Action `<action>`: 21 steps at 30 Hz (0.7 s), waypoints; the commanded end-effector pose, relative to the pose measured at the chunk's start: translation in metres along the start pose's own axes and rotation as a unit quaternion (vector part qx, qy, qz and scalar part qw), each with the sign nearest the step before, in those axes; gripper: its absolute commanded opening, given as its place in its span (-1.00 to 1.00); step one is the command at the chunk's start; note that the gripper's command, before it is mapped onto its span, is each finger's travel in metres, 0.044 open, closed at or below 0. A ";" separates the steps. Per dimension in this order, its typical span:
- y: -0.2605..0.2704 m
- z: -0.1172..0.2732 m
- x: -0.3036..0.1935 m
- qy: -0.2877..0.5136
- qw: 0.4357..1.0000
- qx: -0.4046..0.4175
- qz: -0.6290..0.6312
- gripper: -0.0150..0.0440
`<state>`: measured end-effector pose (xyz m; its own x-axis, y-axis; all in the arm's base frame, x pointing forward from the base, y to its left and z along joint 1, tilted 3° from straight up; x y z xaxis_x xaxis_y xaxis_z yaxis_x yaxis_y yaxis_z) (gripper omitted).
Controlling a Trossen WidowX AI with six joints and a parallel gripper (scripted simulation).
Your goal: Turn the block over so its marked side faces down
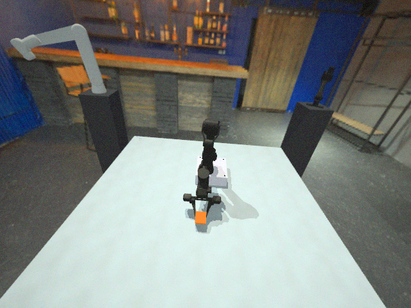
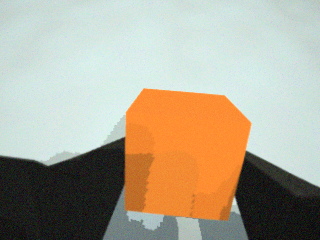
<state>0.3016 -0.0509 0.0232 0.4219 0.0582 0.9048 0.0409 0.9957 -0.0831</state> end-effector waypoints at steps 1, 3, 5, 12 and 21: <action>0.000 0.000 0.001 -0.004 1.000 0.002 -0.001 -0.31; 0.000 0.000 0.001 -0.004 1.000 0.002 -0.001 -0.14; 0.000 0.000 0.001 -0.004 1.000 0.002 -0.001 0.04; 0.000 0.000 0.001 -0.004 1.000 0.002 -0.001 0.67; 0.000 0.000 0.001 -0.004 1.000 0.002 -0.001 1.00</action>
<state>0.3019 -0.0509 0.0241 0.4165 0.0592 0.9072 0.0412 0.9956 -0.0839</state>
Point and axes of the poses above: the point midway between the two fingers, 35 mm back from their tips, its own z axis back along the fingers, its own y axis across the jaws, x = y × z, the point moved 4 cm from there along z, back along the fingers, and after that the axes turned 6 degrees about z, right-handed, at the moved point
